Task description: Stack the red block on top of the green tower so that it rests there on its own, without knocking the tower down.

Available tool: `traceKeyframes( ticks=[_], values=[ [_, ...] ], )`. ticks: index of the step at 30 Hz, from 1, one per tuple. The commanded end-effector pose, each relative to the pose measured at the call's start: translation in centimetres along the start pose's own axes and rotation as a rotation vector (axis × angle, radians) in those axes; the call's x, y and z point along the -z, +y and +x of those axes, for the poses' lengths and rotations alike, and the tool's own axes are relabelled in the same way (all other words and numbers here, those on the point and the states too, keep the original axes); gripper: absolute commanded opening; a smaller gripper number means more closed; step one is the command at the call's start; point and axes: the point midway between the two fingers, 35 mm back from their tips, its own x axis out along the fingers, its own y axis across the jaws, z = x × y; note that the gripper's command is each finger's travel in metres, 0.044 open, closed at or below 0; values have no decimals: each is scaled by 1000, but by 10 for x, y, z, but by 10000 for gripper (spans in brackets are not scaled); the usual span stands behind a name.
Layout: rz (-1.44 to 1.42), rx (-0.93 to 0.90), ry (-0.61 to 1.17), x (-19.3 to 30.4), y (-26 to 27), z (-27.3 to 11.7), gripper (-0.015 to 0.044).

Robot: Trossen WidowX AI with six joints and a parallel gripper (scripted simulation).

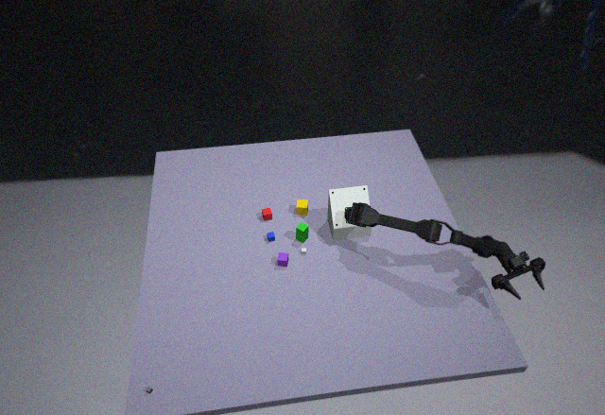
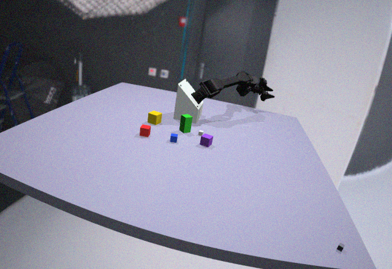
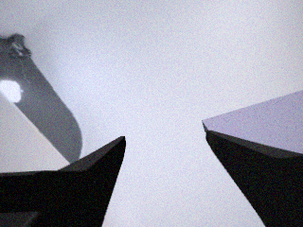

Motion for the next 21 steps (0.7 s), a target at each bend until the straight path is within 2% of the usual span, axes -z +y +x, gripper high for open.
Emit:
traceKeyframes(
  ticks=[1,6,21],
  values=[
    [-1,0,0,0,-1,1,426],
    [-39,8,-2,-2,-19,28,440],
    [-221,56,27,-26,-137,141,440]
  ],
)
